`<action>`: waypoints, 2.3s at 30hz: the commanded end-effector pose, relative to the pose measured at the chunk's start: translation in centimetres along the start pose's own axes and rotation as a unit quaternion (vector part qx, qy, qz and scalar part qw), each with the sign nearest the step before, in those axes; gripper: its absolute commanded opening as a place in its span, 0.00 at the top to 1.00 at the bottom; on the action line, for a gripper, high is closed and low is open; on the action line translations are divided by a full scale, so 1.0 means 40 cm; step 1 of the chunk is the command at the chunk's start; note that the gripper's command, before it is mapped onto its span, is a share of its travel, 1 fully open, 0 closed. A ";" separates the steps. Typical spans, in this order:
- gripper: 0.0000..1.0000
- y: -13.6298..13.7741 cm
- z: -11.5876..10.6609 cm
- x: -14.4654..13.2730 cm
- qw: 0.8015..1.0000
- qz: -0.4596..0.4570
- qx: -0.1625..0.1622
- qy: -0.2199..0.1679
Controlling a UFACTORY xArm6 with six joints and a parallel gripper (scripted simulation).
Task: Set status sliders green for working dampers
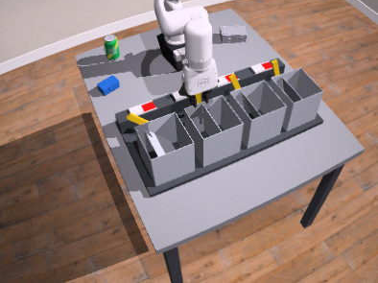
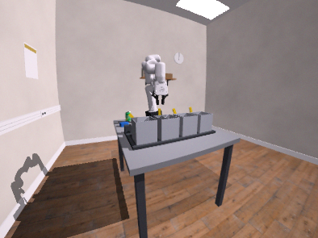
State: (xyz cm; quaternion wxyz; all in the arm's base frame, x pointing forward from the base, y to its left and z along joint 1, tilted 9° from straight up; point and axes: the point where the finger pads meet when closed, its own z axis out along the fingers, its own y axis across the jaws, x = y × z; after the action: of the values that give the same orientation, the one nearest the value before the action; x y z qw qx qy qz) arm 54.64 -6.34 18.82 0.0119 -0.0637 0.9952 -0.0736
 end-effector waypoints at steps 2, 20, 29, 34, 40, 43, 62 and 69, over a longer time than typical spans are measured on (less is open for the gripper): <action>0.61 0.122 -0.004 0.011 1.000 0.001 0.004 -0.002; 0.61 0.135 -0.003 0.014 1.000 0.001 0.004 -0.002; 0.61 0.135 -0.003 0.014 1.000 0.001 0.004 -0.002; 0.61 0.135 -0.003 0.014 1.000 0.001 0.004 -0.002; 0.61 0.135 -0.003 0.014 1.000 0.001 0.004 -0.002; 0.61 0.135 -0.003 0.014 1.000 0.001 0.004 -0.002; 0.61 0.135 -0.003 0.014 1.000 0.001 0.004 -0.002; 0.61 0.135 -0.003 0.014 1.000 0.001 0.004 -0.002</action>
State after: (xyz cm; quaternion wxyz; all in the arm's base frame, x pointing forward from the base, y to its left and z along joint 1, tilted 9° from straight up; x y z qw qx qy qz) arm 53.30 -1.11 17.93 0.0113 -0.0630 0.9950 -0.0771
